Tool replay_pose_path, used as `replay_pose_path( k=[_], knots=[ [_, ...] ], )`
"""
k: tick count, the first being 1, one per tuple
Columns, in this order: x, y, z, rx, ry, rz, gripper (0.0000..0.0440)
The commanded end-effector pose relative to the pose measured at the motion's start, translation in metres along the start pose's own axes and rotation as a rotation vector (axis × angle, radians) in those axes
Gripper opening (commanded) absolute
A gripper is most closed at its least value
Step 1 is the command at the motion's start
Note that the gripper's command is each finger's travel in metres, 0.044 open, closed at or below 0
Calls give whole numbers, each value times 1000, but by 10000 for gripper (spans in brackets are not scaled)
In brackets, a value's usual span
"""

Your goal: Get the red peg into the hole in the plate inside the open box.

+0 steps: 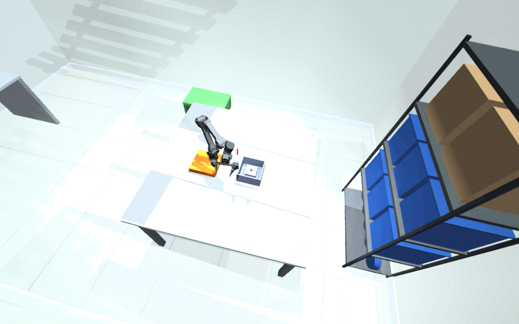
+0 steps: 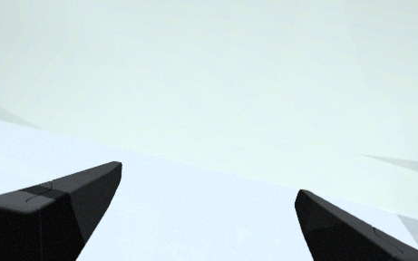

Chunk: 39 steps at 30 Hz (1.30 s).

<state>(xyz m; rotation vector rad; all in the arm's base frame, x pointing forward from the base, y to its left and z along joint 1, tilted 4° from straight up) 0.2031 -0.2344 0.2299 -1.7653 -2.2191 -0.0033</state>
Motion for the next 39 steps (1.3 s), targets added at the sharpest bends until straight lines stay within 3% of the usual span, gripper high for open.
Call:
replay_pose_path(
  k=[1,10,19,29,39],
  knots=[
    [15,34,3,24,55,-125,440],
    [68,95,22,118,206,-373,440],
    [138,127,52,233,394,-577,440],
    [218,125,93,355,648,-707,440],
    [283,96,135,462,908,-701,440]
  ],
)
Point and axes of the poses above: the point midway between the two fingers, 35 mm back from their tips, its own x axis back along the fingers, its own y axis across the jaws, z = x × y, the point moved 1 cm from there along x, back along the fingers, and after that the axes turned 11 degrees about x, right-handed, at the moved point
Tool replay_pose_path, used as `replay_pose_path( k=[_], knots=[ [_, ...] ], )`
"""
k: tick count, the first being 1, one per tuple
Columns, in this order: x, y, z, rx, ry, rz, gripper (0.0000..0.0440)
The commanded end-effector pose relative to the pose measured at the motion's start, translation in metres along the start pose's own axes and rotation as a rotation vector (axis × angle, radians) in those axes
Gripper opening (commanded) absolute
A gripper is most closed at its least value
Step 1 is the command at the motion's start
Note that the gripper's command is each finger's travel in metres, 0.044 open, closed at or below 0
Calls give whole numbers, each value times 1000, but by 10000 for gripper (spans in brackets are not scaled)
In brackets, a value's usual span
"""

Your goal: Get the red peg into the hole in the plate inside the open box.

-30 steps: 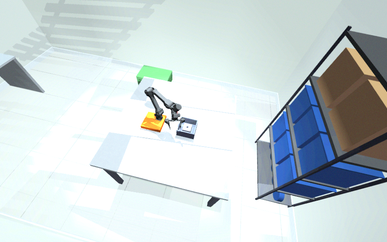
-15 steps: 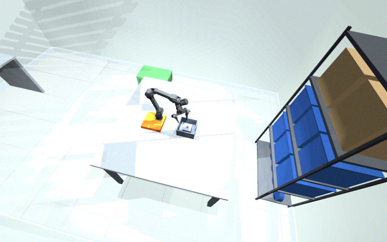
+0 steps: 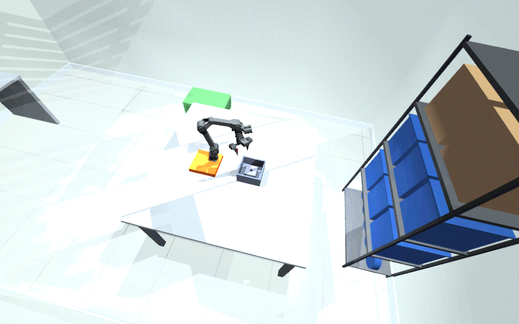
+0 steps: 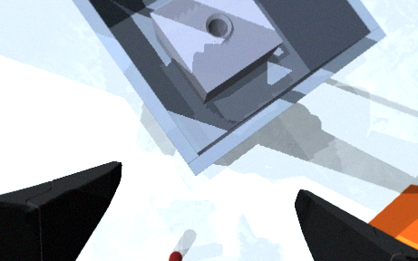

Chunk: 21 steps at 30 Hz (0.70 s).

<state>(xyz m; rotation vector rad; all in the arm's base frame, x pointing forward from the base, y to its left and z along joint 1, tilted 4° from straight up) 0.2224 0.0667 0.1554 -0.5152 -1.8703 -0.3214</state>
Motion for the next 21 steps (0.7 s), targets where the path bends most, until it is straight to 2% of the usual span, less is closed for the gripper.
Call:
replay_pose_path(
  k=[1,11,21],
  knots=[
    [4,10,29,-2,106,4,440],
    [-3,26,79,17,246,26,440],
    [-39,37,107,32,265,26,440]
  ],
)
Point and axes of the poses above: the point midway between the two fingers, 35 mm back from their tips, its own x axis back along the fingers, its own y axis across the jaws, z = x × y, the point moved 1 cm from there along x, back along the fingers, and after that the axes turned 11 degrees about x, right-handed, at the moved point
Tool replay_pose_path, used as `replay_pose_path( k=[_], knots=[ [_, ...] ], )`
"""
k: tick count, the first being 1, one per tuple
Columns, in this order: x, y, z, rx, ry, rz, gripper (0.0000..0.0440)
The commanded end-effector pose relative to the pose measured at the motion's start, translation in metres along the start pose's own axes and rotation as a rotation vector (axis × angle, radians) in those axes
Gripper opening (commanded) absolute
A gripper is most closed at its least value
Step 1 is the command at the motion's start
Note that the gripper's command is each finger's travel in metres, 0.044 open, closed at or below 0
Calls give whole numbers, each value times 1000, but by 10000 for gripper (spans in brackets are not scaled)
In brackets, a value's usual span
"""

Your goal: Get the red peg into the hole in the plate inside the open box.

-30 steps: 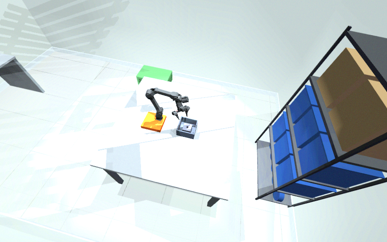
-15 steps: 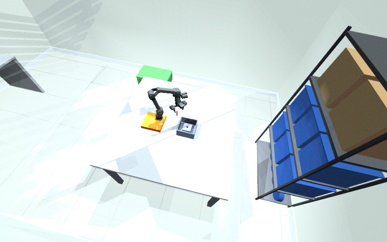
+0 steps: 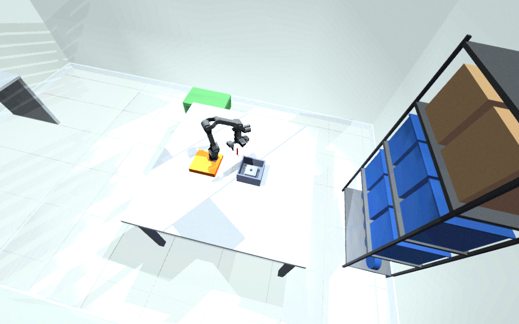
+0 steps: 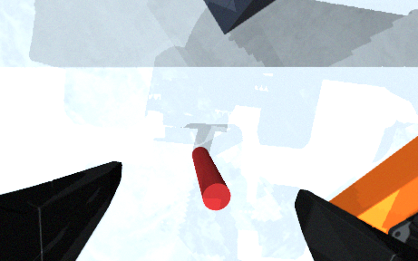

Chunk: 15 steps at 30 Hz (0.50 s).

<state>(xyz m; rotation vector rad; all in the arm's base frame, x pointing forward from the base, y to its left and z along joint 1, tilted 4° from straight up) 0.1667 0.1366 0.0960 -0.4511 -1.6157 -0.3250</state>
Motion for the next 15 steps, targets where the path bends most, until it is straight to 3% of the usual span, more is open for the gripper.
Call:
replay_pose_path(
  k=[1,9,15],
  knots=[
    [-20,5,6,0,5,-2,440],
    [-52,12,7,20,-10,-25,418],
    [-70,10,10,30,17,-2,268]
  ],
)
Point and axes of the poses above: the point midway between the two fingers, 35 mm back from their tips, its own x axis back along the fingers, its own y axis across the jaws, z = x × y, the point moved 1 cm from there along x, back along the fingers, and after that the axes turned 11 degrees about x, right-handed, at the moved point
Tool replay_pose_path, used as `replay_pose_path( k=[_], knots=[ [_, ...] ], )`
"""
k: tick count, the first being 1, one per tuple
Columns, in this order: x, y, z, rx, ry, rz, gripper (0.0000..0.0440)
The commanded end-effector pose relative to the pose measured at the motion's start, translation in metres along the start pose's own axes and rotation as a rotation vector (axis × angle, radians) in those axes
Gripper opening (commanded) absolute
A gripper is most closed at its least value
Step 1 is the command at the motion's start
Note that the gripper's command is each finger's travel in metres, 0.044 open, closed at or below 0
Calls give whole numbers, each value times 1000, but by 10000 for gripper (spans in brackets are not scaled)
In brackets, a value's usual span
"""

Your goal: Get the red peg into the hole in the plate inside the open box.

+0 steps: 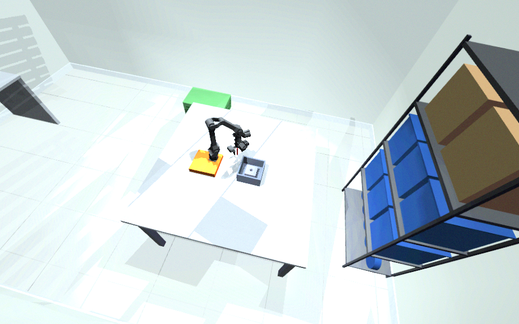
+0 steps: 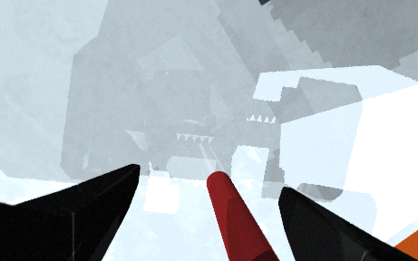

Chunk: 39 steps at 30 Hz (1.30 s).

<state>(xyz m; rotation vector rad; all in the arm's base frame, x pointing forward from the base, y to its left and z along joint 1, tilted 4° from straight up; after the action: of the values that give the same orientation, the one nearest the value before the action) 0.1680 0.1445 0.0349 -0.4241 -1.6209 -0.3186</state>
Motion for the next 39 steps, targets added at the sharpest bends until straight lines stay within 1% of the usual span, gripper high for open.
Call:
replay_pose_path(
  k=[1,8,11,22,31,39],
  knots=[
    [-11,-1,2,8,21,16,242],
    [-15,-1,1,-7,42,51,60],
    [-17,-1,0,-10,48,67,1],
    [30,3,-33,-11,-66,50,0],
    [76,2,-65,-79,-149,21,0],
    [91,-10,-99,-183,-206,27,0]
  ],
)
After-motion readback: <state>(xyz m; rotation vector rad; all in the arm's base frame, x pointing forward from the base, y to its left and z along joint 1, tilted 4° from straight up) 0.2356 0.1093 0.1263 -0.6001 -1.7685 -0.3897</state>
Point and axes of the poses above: the point midway between the two fingers, 35 mm back from their tips, its own x axis back along the fingers, its own y axis across the jaws, z = x × y, the point moved 1 cm from there along x, back along the fingers, and after that the axes turned 11 degrees about x, right-handed, at the moved point
